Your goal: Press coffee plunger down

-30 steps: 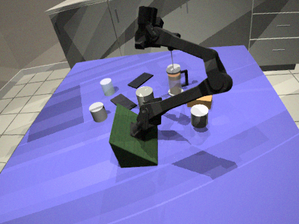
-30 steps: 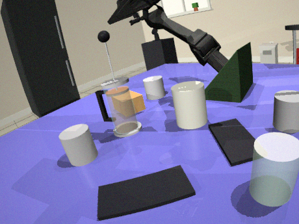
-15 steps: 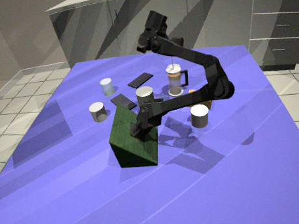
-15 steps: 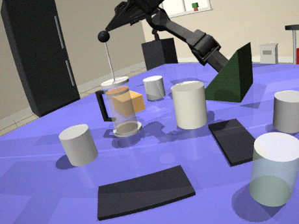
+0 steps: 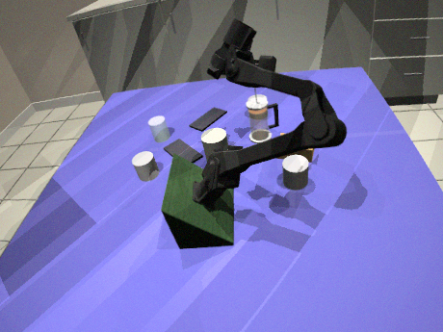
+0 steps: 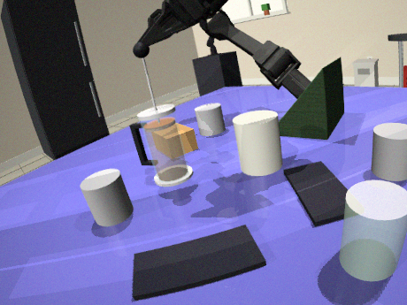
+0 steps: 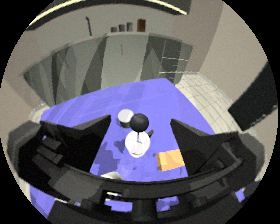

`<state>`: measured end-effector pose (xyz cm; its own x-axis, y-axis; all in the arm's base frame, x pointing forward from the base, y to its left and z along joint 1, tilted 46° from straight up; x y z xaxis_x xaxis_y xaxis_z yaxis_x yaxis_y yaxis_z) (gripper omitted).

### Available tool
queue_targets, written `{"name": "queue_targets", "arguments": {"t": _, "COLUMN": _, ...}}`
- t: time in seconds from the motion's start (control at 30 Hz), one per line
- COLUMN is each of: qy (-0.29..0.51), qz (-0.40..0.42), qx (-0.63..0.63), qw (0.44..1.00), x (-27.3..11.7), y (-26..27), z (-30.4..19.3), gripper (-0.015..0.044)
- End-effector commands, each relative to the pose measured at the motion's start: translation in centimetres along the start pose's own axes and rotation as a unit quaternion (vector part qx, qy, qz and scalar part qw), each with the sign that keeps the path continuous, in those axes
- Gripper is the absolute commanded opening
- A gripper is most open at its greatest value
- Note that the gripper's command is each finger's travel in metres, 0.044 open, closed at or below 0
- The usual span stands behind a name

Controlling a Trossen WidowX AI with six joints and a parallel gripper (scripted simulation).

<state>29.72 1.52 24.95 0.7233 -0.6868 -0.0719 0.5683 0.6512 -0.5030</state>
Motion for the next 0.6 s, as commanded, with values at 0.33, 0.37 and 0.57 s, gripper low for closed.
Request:
{"name": "queue_targets", "arguments": {"t": 0.33, "qy": -0.001, "qz": 0.001, "qx": -0.009, "qw": 1.000, "x": 0.68, "y": 0.21, "z": -0.28, "gripper": 0.0230}}
{"name": "queue_targets", "arguments": {"t": 0.37, "qy": -0.001, "qz": 0.001, "qx": -0.009, "qw": 1.000, "x": 0.68, "y": 0.21, "z": -0.28, "gripper": 0.0204}}
{"name": "queue_targets", "arguments": {"t": 0.57, "qy": -0.001, "qz": 0.001, "qx": -0.009, "qw": 1.000, "x": 0.68, "y": 0.21, "z": -0.28, "gripper": 0.0125}}
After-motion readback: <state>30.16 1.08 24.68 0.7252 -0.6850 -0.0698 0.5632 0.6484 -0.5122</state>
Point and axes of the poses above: the point midway between the two fingers, 35 mm back from their tips, its own x axis out along the fingers, its own y axis across the jaws, z = x × y, the point moved 1 cm from there along -x, back along the fingers, and after that the axes turned 8 degrees about x, right-handed, at the moved point
